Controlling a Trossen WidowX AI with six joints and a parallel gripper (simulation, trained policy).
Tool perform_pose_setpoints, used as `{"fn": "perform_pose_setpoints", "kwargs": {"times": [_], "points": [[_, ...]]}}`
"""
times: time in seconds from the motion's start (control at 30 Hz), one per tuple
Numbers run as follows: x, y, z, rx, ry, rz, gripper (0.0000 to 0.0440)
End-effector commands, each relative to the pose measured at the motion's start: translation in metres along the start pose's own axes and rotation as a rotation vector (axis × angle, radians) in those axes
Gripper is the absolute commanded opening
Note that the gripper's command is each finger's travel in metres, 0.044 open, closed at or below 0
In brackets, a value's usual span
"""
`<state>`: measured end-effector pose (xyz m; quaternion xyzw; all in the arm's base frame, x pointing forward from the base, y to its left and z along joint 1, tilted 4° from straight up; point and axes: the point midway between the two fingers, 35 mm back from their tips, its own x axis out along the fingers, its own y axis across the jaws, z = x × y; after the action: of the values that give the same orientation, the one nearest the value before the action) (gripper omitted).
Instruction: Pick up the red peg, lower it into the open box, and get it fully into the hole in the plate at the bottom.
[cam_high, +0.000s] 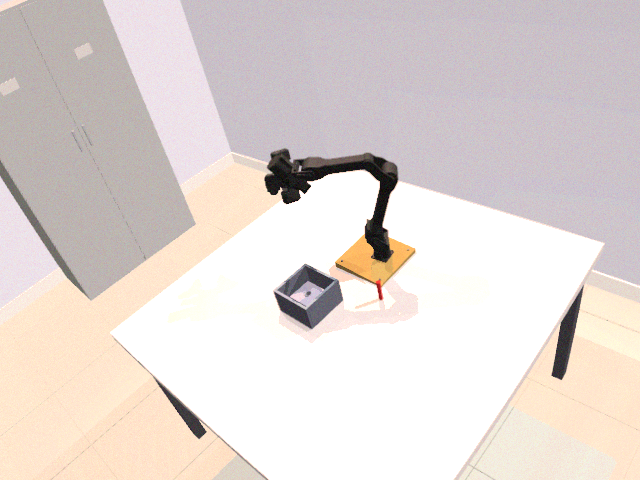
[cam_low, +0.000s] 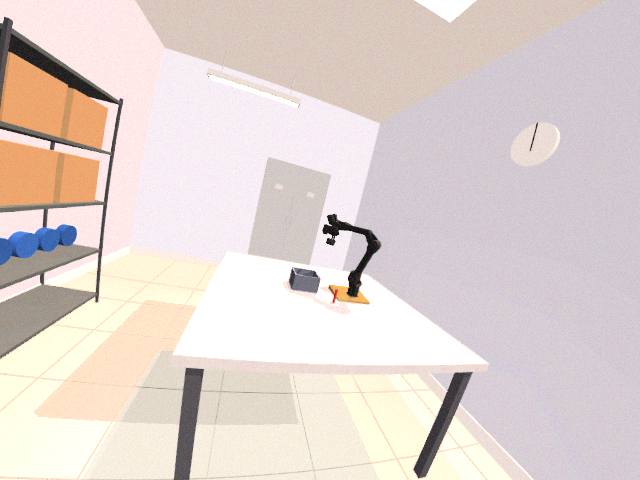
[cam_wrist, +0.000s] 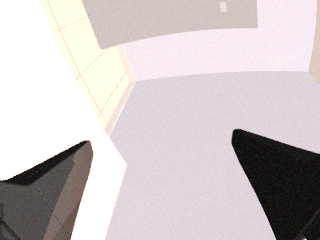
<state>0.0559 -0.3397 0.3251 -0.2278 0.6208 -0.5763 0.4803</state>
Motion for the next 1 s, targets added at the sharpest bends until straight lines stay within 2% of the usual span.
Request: {"fn": "perform_pose_setpoints", "kwargs": {"times": [0.0,0.27,0.5,0.73,0.97], "points": [[-0.024,0.023,0.020,0.041,-0.102,0.068,0.0440],[-0.081,0.072,0.054,0.130,-0.285,0.245,0.0440],[-0.139,0.114,0.066,0.206,-0.402,0.435,0.0440],[-0.199,0.157,0.058,0.268,-0.456,0.651,0.0440],[-0.250,0.196,0.032,0.300,-0.430,0.856,0.0440]]}}
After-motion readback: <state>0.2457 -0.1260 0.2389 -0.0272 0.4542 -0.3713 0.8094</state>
